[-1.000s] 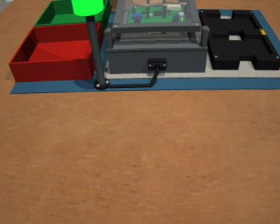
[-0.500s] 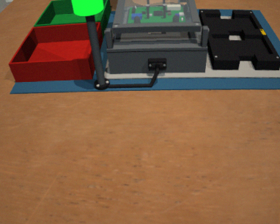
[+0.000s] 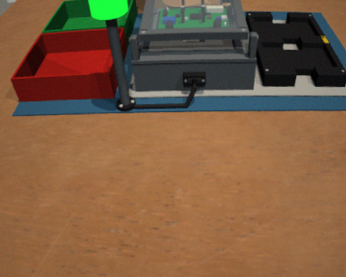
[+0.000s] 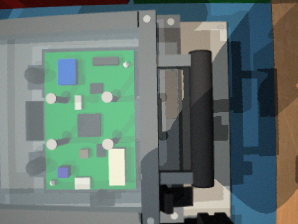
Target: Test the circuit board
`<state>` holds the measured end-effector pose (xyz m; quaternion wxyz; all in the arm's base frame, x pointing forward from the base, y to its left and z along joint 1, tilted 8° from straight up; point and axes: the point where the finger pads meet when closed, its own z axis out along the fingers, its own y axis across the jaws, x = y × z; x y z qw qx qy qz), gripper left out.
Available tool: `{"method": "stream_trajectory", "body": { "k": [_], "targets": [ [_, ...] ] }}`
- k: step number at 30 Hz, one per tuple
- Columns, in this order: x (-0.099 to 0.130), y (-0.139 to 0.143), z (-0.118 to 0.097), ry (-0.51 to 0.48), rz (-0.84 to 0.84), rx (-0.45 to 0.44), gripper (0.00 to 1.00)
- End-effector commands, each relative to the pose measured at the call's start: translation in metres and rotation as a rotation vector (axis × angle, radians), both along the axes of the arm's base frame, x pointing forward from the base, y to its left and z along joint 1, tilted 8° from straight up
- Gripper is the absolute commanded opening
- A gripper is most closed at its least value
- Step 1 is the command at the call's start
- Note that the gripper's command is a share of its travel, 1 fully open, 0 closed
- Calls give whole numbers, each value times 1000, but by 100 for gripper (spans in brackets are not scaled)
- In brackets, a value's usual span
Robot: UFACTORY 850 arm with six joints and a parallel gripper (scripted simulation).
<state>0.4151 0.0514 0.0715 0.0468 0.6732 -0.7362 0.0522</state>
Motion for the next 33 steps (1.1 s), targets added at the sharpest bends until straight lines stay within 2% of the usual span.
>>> {"method": "stream_trajectory", "body": {
  "k": [1,8,9,33],
  "targets": [
    [1,0,1,14,13,10,0],
    [1,0,1,14,13,10,0],
    [1,0,1,14,13,10,28],
    [1,0,1,14,13,10,28]
  ]
}}
